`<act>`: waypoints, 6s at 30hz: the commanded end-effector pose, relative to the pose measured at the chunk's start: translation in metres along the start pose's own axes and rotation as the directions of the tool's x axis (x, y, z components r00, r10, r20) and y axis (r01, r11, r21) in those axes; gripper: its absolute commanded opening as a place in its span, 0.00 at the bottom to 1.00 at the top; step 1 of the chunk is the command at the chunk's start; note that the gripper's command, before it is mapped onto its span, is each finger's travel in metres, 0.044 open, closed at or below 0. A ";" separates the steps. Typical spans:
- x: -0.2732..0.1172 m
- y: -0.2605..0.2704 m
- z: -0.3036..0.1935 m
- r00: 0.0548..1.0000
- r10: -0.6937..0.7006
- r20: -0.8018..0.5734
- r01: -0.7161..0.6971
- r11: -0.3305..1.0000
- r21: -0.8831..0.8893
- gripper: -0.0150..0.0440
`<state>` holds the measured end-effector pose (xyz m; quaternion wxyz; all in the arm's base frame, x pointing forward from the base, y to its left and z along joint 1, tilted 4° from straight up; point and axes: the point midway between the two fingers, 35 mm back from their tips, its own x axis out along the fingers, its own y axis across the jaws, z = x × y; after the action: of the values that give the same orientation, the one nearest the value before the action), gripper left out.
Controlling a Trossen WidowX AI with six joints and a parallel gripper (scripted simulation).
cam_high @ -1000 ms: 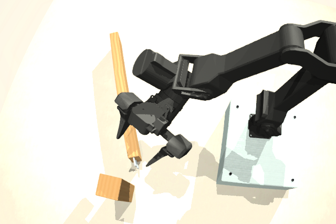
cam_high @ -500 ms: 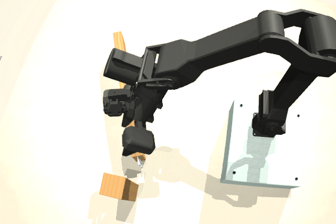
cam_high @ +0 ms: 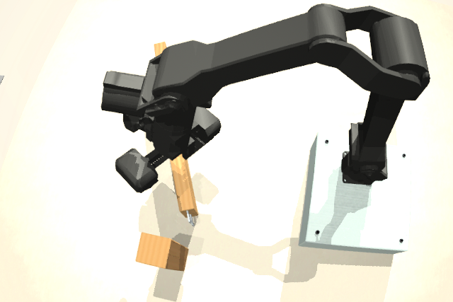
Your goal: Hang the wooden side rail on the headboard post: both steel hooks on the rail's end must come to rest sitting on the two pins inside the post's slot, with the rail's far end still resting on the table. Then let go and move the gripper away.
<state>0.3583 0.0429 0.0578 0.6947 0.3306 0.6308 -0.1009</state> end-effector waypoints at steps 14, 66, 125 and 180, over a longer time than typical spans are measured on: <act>-0.020 -0.011 0.014 0.939 -0.342 -0.026 0.294 0.764 0.574 1.00; 0.071 -0.043 0.012 0.939 -0.342 -0.026 0.294 0.764 0.574 1.00; 0.089 -0.054 0.011 0.939 -0.343 -0.026 0.272 0.694 0.666 0.25; 0.085 -0.063 0.001 0.939 -0.343 -0.027 0.206 0.496 0.843 0.25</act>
<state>0.3396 0.0180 -0.0435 0.4739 0.5059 0.5008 -0.5183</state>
